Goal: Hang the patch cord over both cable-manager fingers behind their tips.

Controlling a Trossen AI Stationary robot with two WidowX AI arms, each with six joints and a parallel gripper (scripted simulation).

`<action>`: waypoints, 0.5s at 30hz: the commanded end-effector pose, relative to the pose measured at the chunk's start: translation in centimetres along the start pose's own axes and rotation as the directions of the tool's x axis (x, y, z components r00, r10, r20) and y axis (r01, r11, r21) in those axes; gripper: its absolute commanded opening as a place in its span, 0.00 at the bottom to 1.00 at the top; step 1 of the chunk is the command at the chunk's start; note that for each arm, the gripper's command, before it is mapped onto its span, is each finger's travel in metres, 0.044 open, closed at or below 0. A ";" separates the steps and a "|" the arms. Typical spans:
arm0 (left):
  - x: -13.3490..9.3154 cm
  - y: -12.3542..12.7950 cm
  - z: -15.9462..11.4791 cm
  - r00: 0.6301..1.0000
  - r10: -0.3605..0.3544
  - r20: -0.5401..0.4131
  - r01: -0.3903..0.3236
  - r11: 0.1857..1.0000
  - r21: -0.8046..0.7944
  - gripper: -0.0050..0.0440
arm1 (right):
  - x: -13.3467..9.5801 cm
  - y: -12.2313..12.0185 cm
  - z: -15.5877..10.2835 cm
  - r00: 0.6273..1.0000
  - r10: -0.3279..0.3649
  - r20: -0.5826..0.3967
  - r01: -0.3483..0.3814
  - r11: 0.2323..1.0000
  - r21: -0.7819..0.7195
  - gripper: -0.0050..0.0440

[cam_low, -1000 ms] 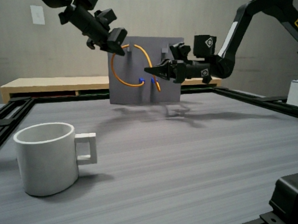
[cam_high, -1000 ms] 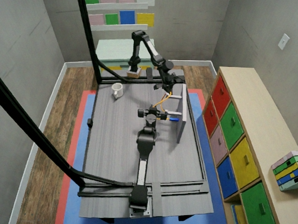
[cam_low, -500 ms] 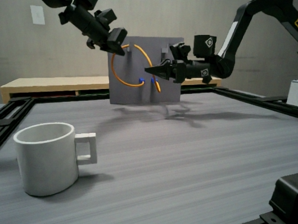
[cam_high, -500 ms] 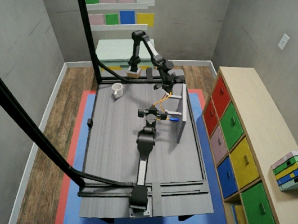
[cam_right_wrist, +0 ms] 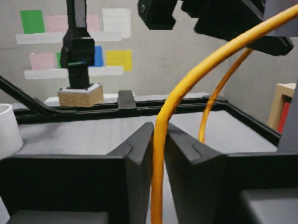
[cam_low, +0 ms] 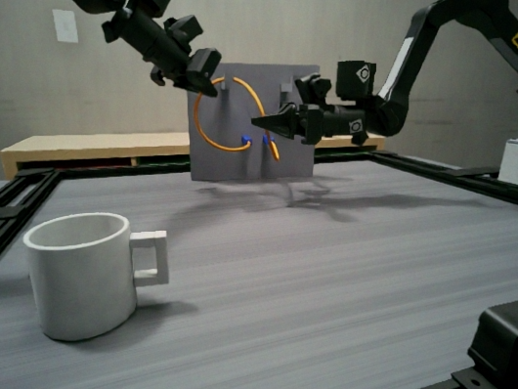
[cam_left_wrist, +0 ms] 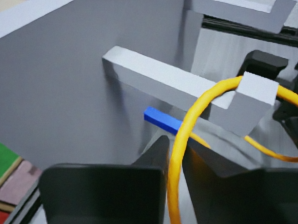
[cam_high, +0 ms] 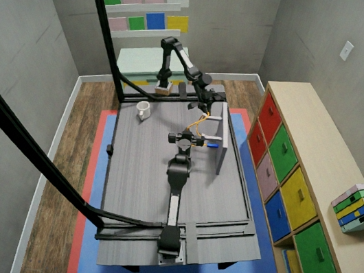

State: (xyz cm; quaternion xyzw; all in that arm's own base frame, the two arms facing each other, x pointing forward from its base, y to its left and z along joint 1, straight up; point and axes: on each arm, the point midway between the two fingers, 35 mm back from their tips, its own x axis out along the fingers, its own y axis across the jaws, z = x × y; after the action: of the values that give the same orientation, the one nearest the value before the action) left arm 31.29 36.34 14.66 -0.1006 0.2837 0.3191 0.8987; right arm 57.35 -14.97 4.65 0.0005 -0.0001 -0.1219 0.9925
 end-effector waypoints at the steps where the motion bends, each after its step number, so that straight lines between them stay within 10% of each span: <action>1: -0.6 0.1 1.2 1.000 0.003 0.030 -0.003 1.000 0.006 0.18 | 0.0 -0.4 2.1 0.999 -0.001 0.039 0.001 1.000 -0.003 0.15; 15: -0.6 0.1 1.2 1.000 0.003 0.030 -0.003 1.000 0.006 0.18 | -0.8 -1.5 2.4 0.999 -0.001 0.045 0.001 1.000 -0.005 0.15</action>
State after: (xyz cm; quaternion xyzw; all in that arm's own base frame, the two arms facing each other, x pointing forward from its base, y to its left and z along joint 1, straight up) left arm 31.29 36.34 14.65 -0.1006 0.2837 0.3191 0.8987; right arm 56.43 -15.73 4.47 0.0007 0.0014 -0.1209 0.9927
